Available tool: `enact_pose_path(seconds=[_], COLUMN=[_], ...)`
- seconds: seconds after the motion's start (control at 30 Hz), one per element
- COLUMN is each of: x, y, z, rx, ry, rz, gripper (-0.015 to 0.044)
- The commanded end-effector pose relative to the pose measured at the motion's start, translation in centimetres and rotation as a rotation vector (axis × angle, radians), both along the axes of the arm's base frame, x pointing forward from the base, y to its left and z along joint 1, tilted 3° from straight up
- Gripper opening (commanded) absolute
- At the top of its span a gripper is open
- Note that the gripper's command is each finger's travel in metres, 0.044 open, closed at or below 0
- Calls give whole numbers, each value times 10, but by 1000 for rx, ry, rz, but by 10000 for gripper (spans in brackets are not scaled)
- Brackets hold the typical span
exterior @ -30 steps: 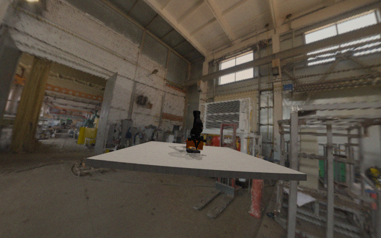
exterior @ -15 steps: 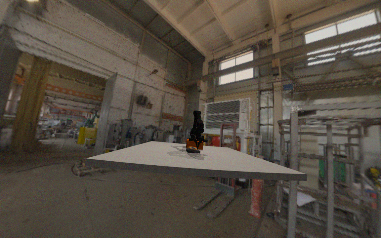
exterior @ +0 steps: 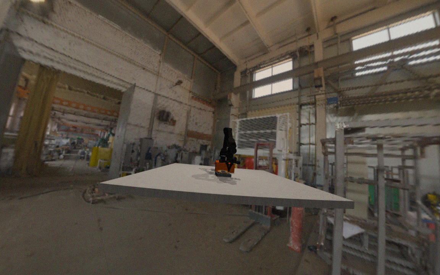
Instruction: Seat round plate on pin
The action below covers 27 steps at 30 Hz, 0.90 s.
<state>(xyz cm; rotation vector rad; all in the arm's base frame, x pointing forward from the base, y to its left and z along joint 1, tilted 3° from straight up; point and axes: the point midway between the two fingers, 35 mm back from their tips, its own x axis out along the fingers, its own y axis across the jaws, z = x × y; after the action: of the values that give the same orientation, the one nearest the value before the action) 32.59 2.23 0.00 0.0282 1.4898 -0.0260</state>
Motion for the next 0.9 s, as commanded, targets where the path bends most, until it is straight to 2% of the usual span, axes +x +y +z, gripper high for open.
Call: enact_pose_path(seconds=[0.0,0.33,0.67,0.87], x=[-5,-10,-17,-16], y=[2,3,2,2], z=[1,2,46,37], rx=[4,4,4,1], ry=[3,3,3,10], rz=[-4,-4,-4,1], gripper=[0,0,0,0])
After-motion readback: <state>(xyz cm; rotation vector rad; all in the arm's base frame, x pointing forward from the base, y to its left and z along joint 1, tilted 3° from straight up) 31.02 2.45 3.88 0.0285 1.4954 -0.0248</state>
